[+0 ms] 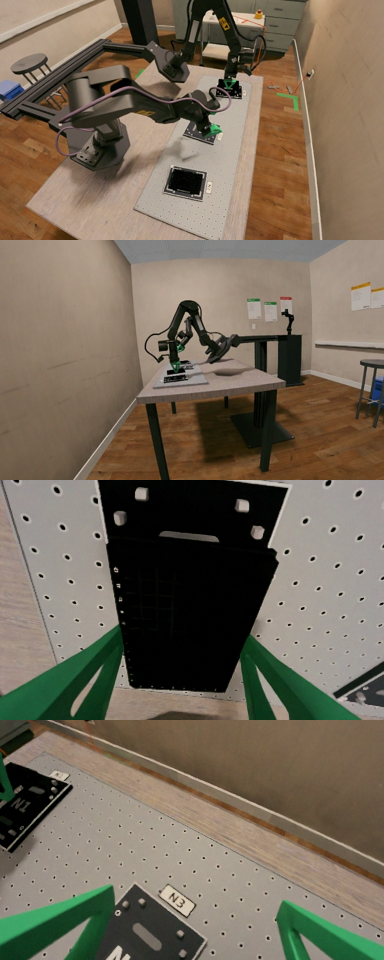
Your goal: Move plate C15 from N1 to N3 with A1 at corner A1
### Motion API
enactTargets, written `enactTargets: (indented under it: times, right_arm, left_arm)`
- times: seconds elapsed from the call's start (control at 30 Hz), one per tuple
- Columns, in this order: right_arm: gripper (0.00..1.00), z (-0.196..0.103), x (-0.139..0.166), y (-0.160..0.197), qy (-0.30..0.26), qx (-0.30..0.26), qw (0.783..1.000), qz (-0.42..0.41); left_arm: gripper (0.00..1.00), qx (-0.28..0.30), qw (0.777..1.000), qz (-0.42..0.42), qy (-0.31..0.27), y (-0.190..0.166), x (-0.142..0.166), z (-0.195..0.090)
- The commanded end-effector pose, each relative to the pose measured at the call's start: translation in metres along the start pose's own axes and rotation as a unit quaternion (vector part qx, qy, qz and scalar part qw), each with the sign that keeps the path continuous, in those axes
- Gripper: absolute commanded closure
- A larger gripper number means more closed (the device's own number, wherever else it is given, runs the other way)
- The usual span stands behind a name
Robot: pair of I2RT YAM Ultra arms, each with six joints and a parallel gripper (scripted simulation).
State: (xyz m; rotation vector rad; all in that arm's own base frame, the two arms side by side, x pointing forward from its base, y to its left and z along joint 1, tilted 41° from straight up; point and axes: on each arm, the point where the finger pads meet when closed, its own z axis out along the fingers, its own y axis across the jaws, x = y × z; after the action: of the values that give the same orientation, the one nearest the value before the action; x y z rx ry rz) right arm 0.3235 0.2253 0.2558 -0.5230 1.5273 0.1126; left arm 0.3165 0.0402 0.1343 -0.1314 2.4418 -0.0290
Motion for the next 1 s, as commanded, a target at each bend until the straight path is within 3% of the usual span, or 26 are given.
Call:
enactTargets:
  times: [0.0, 0.43, 0.63, 0.97]
  right_arm:
    - [0.0, -0.006, 0.019, -0.021, 0.045, -0.028, 0.998, 0.023]
    - [0.0, -0.076, 0.024, -0.18, 0.048, 0.146, 0.981, 0.122]
    - [0.0, -0.093, 0.024, -0.202, 0.044, 0.182, 0.974, 0.131]
    - [0.0, -0.101, 0.022, -0.211, 0.039, 0.199, 0.971, 0.129]
  left_arm:
    - [0.21, -0.002, 1.0, 0.0, -0.015, 0.003, -0.012, -0.01]
    - [0.21, -0.02, 0.999, -0.02, -0.018, 0.003, -0.01, -0.008]
    - [0.21, -0.048, 0.997, -0.057, -0.026, -0.013, -0.001, -0.007]
    - [0.21, -0.067, 0.993, -0.093, -0.028, -0.09, 0.024, -0.001]
